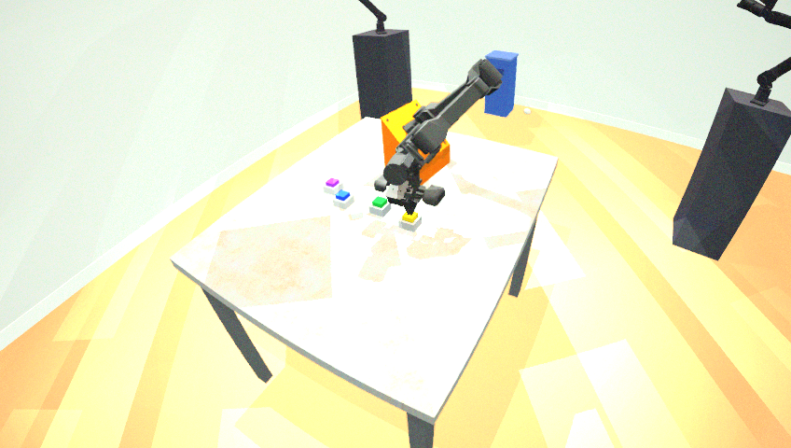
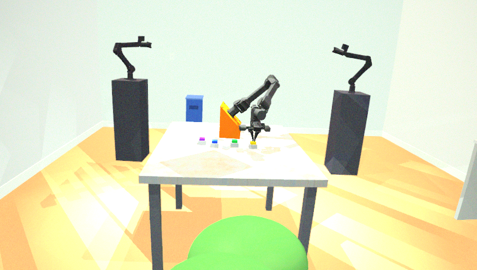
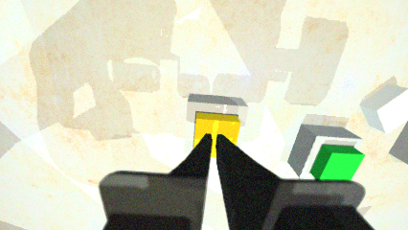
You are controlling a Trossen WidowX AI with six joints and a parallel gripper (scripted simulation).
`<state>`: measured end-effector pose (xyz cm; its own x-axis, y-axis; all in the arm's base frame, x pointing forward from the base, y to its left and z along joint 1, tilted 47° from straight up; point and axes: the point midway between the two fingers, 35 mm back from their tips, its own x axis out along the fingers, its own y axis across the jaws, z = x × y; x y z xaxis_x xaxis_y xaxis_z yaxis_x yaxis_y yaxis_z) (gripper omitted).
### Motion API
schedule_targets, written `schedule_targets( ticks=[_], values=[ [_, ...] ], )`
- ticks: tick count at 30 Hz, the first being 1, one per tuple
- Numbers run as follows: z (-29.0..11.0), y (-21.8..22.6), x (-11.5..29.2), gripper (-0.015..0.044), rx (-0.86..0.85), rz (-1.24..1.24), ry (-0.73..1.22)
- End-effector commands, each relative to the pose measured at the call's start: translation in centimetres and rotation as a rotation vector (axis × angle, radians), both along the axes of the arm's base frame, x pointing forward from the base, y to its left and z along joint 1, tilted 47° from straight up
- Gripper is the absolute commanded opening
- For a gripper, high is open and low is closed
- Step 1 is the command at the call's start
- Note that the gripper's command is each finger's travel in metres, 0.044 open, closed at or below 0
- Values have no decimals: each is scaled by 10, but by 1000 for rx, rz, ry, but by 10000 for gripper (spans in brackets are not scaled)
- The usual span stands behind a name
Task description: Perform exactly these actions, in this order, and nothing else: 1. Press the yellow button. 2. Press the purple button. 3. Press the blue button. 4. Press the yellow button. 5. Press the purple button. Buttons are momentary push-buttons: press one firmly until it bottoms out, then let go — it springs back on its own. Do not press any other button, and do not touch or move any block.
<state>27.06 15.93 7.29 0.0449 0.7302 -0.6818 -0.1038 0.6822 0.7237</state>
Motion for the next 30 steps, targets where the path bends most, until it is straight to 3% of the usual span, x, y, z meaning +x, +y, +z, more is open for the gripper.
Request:
schedule_targets(
  ticks=[1,22,30],
  values=[
    [-7,3,-1,20,-5,-6,12],
    [-9,6,-1,20,-4,-6,12],
    [14,-19,-2,20,-5,-6,12]
  ],
)
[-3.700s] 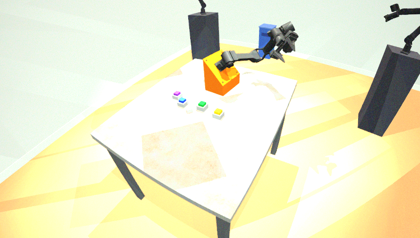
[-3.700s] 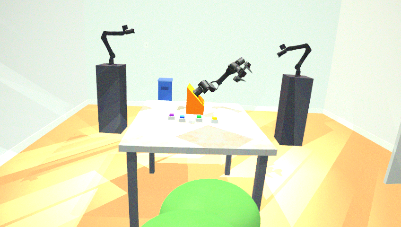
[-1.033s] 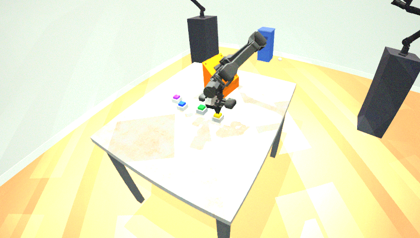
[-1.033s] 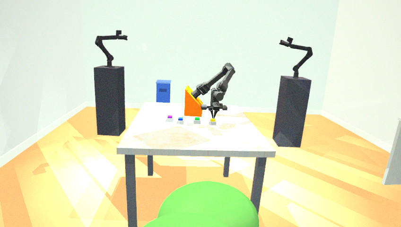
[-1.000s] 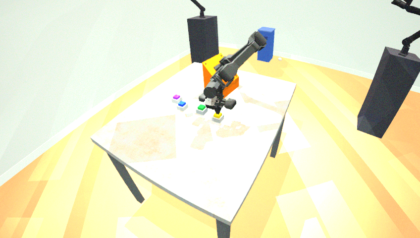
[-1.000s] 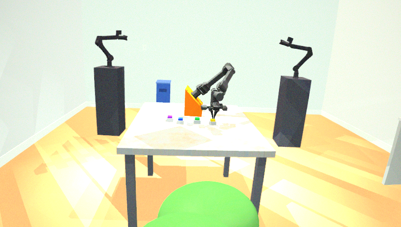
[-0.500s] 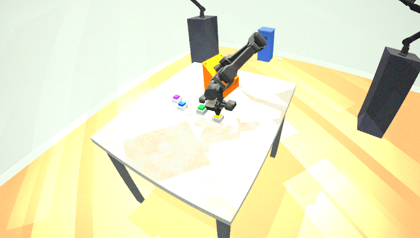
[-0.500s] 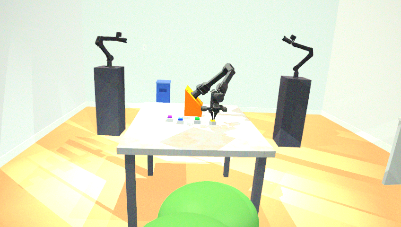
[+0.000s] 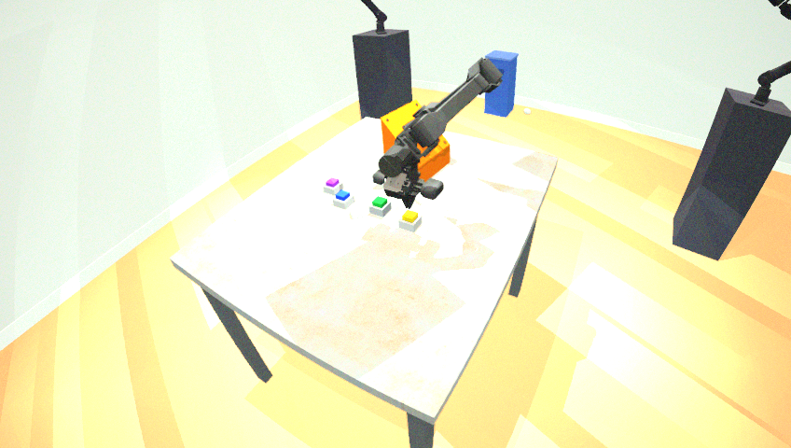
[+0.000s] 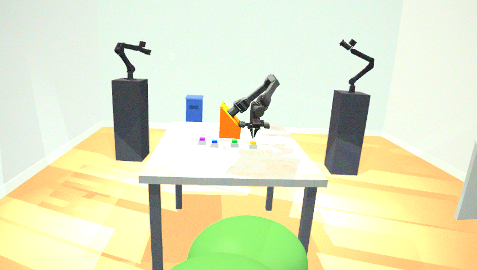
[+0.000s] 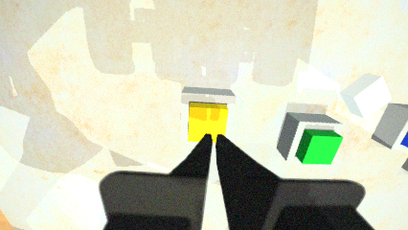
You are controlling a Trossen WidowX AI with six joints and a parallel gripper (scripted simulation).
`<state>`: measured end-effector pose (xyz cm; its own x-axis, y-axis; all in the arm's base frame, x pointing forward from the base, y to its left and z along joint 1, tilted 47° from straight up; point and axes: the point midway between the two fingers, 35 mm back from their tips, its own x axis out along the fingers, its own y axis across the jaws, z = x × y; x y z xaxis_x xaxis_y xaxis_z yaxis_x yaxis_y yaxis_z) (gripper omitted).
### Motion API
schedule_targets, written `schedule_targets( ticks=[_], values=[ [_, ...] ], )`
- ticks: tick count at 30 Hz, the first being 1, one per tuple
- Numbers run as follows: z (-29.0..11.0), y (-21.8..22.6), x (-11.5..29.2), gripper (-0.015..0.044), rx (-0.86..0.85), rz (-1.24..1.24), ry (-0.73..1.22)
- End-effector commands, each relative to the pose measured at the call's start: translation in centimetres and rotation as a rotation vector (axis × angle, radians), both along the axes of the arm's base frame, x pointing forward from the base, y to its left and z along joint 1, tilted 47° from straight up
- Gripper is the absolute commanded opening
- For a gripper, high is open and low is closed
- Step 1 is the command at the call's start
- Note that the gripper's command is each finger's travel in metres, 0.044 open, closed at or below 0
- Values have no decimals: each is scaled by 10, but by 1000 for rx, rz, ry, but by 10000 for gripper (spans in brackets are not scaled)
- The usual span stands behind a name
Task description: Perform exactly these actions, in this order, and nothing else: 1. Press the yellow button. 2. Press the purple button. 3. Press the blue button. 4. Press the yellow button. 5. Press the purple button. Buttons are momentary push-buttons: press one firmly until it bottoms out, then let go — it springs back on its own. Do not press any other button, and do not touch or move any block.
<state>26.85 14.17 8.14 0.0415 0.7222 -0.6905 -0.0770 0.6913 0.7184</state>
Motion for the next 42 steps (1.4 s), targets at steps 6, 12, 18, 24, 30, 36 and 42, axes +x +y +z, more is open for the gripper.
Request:
schedule_targets(
  ticks=[6,12,18,24,30,36,42],
  values=[
    [45,-44,-2,20,2,10,-9],
    [41,-54,3,20,-6,7,-10],
    [-25,-129,32,20,-59,-9,-10],
    [-100,-207,25,20,-65,-4,-1],
    [-175,-264,-16,20,-21,8,-8],
    [-184,-269,-22,20,-13,10,-10],
    [-218,-234,-19,20,-12,10,-11]
  ],
)
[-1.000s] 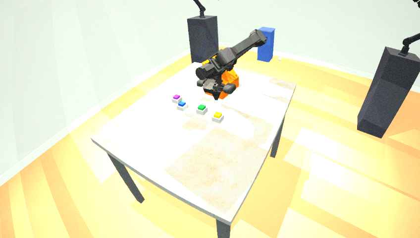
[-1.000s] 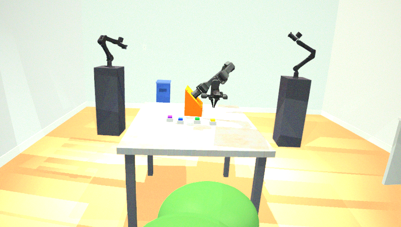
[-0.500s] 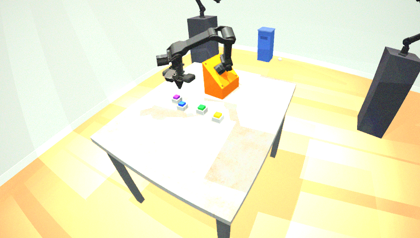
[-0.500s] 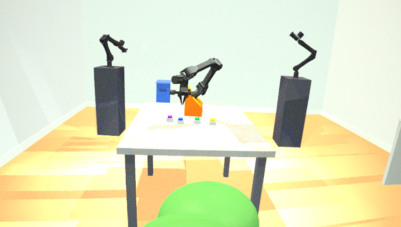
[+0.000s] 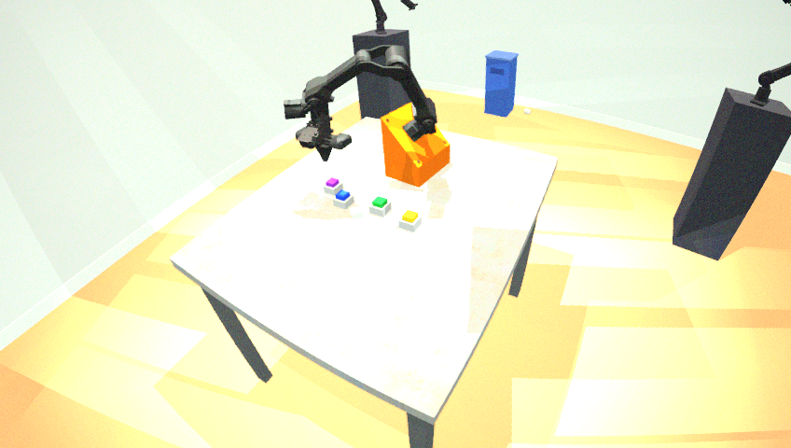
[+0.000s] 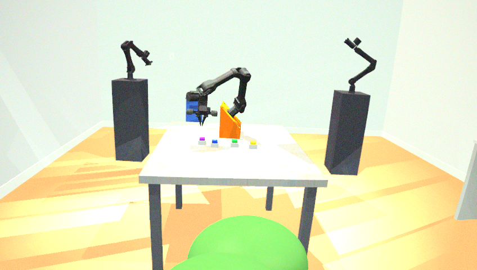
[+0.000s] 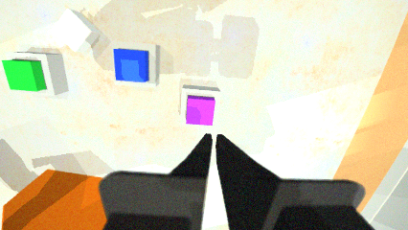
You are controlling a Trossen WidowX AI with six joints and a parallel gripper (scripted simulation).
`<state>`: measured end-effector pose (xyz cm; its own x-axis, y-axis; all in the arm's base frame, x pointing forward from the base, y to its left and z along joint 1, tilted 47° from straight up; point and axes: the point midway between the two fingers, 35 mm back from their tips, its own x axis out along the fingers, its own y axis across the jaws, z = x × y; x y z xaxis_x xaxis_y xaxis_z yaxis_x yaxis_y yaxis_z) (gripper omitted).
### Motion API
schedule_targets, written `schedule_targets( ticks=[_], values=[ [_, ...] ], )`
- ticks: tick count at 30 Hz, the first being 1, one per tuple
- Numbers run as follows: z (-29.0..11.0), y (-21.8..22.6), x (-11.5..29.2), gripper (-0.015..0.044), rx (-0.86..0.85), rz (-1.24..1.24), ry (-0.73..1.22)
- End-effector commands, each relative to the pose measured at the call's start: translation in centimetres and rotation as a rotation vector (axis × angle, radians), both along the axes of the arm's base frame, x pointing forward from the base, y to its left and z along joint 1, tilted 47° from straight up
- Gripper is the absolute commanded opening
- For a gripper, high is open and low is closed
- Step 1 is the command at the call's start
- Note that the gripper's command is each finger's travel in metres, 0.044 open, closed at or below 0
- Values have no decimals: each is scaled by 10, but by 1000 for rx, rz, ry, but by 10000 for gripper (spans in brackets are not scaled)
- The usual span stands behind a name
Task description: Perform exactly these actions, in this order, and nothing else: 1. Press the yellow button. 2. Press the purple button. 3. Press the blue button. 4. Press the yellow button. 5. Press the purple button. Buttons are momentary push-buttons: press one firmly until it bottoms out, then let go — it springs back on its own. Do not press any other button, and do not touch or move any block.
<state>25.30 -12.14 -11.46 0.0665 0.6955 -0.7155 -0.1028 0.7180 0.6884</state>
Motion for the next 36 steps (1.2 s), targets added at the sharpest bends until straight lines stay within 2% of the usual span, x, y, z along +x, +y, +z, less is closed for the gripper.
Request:
schedule_targets(
  ticks=[1,36],
  values=[
    [-29,36,-4,20,27,9,25],
    [-55,64,-3,20,29,9,25]
  ],
)
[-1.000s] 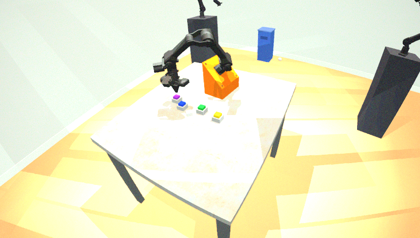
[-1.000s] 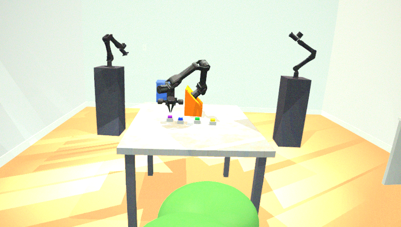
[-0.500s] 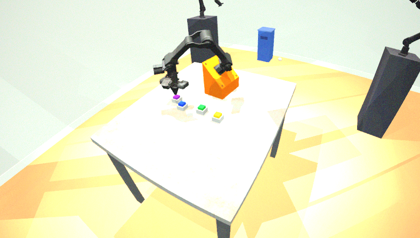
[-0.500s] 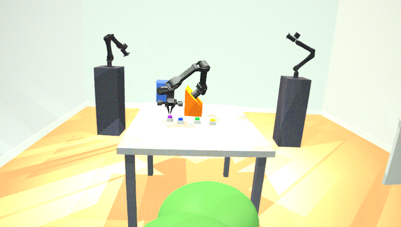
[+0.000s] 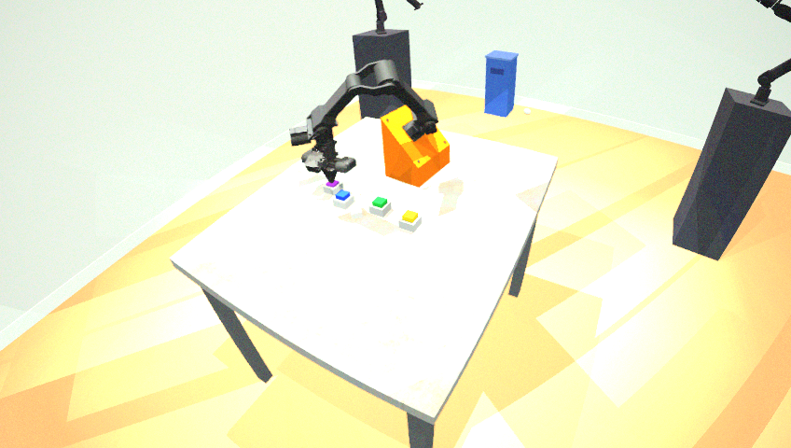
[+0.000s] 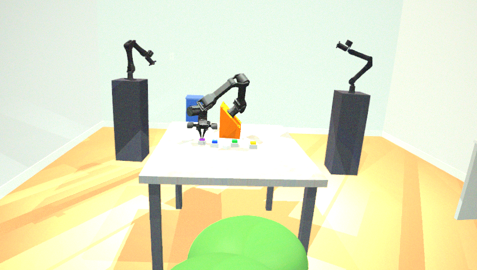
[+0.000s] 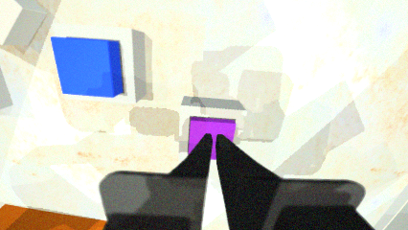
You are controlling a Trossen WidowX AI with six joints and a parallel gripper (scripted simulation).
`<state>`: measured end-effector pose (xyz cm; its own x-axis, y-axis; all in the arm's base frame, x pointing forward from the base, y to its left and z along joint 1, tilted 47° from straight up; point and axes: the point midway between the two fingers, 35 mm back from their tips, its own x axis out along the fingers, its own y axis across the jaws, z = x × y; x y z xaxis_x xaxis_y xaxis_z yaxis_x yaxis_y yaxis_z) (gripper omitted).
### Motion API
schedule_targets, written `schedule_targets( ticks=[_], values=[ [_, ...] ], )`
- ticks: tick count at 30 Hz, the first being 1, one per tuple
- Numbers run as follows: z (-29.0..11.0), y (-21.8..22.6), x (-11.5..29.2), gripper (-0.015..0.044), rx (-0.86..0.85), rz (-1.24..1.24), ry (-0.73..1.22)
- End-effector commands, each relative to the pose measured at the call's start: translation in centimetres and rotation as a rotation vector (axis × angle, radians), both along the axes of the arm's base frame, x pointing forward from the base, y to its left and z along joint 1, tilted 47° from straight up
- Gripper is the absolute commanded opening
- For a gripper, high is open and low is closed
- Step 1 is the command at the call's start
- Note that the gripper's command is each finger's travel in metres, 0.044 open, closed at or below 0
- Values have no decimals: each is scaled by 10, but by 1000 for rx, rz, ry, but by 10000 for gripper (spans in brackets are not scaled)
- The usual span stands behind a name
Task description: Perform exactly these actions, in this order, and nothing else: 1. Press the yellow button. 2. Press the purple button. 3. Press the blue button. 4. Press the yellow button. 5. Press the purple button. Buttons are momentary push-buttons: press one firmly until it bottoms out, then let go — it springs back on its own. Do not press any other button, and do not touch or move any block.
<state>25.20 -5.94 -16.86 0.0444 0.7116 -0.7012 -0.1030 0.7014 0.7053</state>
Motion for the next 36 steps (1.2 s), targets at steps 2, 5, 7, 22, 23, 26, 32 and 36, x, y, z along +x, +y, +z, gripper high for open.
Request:
schedule_targets(
  ticks=[2,5,7,22,23,26,32,36],
  values=[
    [-1,2,-2,20,7,-6,9],
    [-1,2,-2,20,7,-6,9],
    [-1,2,-2,20,7,-6,9],
    [32,-33,-3,20,4,-7,10],
    [44,-46,-3,20,3,-7,10],
    [66,-68,-6,20,3,-6,10],
    [84,-53,8,20,1,-8,11],
    [125,-12,32,20,8,-6,10]
  ],
)
